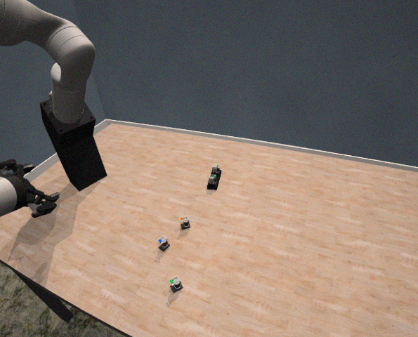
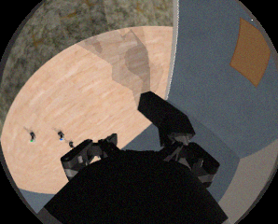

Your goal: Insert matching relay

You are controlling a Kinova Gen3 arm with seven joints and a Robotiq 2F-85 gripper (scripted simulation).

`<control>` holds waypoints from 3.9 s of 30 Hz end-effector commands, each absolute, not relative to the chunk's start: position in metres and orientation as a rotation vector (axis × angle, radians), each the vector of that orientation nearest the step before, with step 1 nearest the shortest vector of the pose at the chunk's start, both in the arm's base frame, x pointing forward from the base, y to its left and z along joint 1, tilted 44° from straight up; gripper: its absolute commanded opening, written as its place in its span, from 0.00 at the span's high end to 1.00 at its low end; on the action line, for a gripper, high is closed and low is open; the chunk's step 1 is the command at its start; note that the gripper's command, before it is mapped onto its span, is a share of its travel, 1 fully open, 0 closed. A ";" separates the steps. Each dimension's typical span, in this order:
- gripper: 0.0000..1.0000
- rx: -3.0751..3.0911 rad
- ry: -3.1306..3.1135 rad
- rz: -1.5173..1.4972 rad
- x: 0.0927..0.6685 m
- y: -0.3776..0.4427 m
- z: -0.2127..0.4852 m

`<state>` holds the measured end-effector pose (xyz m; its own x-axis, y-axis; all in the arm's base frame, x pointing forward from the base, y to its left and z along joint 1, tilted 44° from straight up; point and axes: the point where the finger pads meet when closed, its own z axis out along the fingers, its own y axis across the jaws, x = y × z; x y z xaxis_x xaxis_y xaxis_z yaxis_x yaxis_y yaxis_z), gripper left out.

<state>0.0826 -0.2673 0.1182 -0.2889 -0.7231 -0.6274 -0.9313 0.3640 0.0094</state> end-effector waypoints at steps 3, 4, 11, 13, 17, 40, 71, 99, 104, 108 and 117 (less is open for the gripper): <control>0.00 -1.428 2.154 0.568 0.101 -0.267 0.118; 0.00 -1.422 2.172 0.579 0.104 -0.267 0.118; 0.00 -1.384 2.269 0.631 0.122 -0.267 0.117; 0.00 -1.384 2.269 0.631 0.122 -0.267 0.117; 0.00 -1.384 2.269 0.631 0.122 -0.267 0.117; 0.00 -1.358 2.332 0.657 0.134 -0.267 0.117; 0.00 -1.320 2.421 0.685 0.151 -0.265 0.117; 0.00 -1.288 2.491 0.699 0.165 -0.264 0.117; 0.00 -1.276 2.515 0.703 0.170 -0.263 0.118; 0.00 -1.276 2.515 0.703 0.170 -0.263 0.118; 0.00 -1.265 2.539 0.705 0.175 -0.262 0.118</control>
<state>0.1746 -0.2620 0.1175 -0.6066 -0.6896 -0.3957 -0.7949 0.5154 0.3202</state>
